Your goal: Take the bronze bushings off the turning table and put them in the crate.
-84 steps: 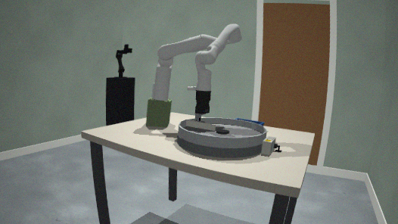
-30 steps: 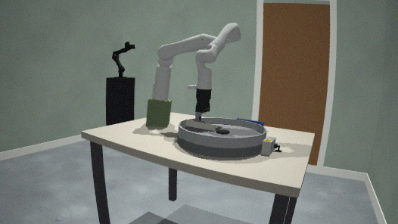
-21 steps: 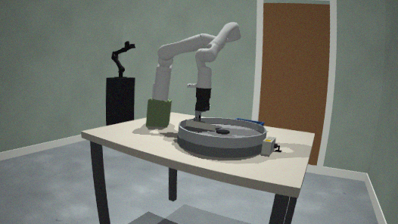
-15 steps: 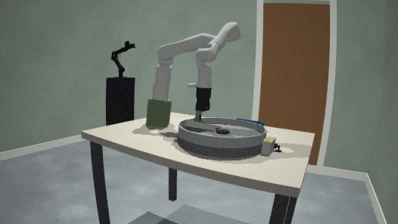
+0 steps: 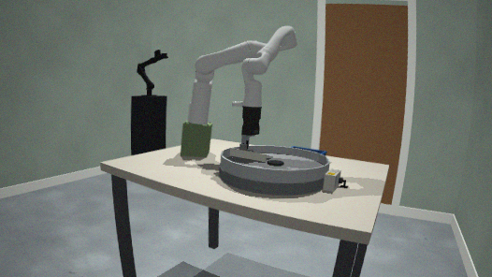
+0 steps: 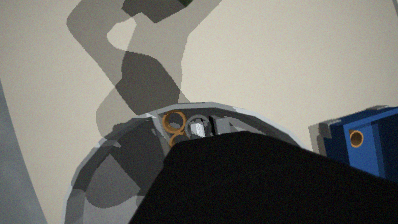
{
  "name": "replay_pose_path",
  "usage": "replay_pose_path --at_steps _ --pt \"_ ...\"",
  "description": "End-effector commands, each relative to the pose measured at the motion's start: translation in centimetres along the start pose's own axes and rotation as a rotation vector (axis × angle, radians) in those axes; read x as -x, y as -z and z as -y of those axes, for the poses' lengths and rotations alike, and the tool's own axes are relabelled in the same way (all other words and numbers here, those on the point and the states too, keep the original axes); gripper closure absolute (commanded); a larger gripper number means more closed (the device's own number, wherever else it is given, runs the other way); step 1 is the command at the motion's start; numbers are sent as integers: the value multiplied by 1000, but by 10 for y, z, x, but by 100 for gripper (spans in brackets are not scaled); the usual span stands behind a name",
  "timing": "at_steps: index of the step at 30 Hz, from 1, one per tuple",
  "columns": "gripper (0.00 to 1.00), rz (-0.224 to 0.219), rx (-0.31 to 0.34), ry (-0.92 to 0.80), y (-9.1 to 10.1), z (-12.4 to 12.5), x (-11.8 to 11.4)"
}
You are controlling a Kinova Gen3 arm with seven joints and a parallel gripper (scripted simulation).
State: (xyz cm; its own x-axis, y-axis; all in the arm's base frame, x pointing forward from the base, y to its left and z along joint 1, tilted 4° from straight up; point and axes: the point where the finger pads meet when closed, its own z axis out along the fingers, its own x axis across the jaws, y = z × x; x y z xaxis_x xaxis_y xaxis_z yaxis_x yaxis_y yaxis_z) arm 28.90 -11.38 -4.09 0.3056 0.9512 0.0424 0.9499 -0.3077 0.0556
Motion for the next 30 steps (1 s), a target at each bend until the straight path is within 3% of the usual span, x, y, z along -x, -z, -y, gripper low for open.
replay_pose_path --at_steps 1,30 --pt "100 -1 2 1 1 -1 -1" --pt "100 -1 2 1 16 -1 -1"
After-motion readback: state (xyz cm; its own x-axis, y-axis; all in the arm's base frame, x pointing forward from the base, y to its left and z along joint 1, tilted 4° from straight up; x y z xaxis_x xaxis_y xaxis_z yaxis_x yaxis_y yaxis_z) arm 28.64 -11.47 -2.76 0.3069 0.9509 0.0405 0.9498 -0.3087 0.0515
